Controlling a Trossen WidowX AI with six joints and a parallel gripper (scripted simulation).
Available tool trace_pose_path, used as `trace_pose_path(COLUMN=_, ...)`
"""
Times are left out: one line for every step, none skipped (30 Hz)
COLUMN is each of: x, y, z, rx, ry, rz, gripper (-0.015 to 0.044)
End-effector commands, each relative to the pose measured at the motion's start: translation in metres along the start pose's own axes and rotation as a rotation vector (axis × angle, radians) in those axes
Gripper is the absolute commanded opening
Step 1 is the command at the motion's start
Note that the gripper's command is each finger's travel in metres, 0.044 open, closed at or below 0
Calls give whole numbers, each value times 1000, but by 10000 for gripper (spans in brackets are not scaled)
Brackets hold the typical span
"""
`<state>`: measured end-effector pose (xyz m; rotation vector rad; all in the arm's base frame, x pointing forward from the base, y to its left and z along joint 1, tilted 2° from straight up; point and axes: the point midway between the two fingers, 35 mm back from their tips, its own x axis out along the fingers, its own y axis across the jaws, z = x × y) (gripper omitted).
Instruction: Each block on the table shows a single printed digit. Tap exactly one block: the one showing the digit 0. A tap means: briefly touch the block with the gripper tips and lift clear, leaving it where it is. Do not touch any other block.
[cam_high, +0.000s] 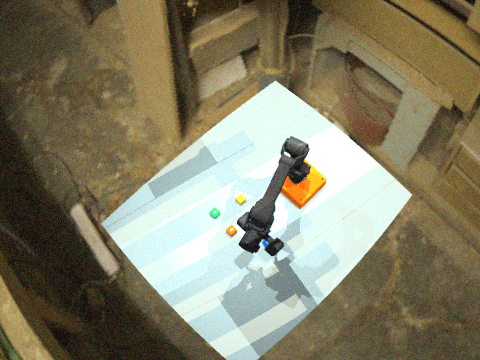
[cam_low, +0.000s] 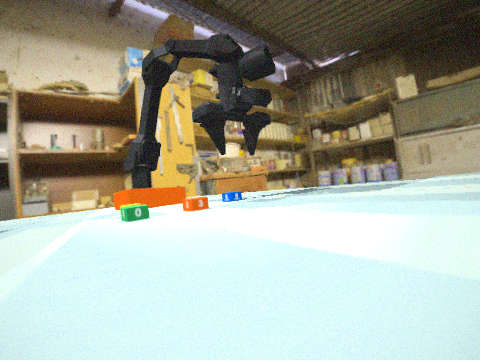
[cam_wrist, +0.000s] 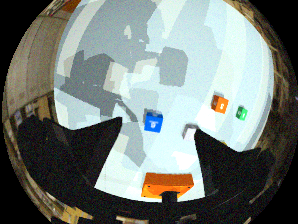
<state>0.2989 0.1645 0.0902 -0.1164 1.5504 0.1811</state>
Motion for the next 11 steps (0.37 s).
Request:
trace_pose_path(x=-15, y=55, z=-41, rx=2, ry=11, rz=8, gripper=400)
trace_pose_path(x=-19, y=67, z=-52, rx=2, ry=12, rz=10, gripper=400)
trace_pose_path(x=-23, y=78, z=-63, rx=2, ry=14, rz=12, gripper=400)
trace_pose_path(x=-26, y=87, z=-72, rx=2, ry=15, rz=13, gripper=400)
trace_pose_path(x=-27, y=91, z=-78, rx=2, ry=16, rz=14, gripper=400)
trace_pose_path(x=-28, y=93, z=-79, rx=2, ry=16, rz=14, gripper=400)
trace_pose_path(x=-28, y=93, z=-79, rx=2, ry=16, rz=14, gripper=400)
trace_pose_path(x=-28, y=93, z=-79, rx=2, ry=16, rz=14, gripper=400)
trace_pose_path(x=-28, y=93, z=-79, rx=2, ry=16, rz=14, gripper=400)
trace_pose_path(x=-28, y=93, z=-79, rx=2, ry=16, rz=14, gripper=400)
trace_pose_path(x=-28, y=93, z=-79, rx=2, ry=16, rz=14, gripper=400)
